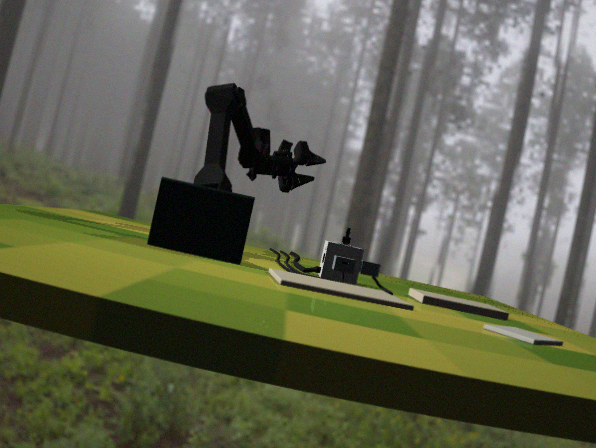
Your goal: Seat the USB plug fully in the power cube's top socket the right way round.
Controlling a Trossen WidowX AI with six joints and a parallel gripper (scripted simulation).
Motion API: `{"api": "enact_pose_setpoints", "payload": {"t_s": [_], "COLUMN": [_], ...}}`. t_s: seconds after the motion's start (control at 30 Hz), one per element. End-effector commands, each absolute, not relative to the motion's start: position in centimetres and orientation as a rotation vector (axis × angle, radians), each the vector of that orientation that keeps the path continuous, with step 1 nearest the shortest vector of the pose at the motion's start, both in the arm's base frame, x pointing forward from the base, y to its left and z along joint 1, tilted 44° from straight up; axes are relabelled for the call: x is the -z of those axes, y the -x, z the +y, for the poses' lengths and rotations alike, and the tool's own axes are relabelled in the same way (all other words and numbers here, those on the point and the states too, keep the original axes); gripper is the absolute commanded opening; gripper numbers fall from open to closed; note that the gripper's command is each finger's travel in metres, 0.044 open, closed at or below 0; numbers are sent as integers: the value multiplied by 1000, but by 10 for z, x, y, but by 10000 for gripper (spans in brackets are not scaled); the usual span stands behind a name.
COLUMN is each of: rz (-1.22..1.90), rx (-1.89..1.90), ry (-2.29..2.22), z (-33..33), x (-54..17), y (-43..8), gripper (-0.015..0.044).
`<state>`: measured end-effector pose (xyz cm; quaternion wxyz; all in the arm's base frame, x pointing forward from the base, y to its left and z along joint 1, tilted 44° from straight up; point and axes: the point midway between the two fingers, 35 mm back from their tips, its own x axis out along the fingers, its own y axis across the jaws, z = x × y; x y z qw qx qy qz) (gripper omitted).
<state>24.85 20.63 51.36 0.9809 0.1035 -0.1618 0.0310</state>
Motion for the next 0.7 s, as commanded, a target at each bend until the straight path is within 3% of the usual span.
{"api": "enact_pose_setpoints", "payload": {"t_s": [0.0,0.4,0.67], "rz": [-236,269,758], "rx": [-78,-67,56], "ry": [-85,-5,-252], "z": [214,155,67], "x": [-476,-331,-215], "y": [-310,-423,-438], "gripper": [440,440,440]}}
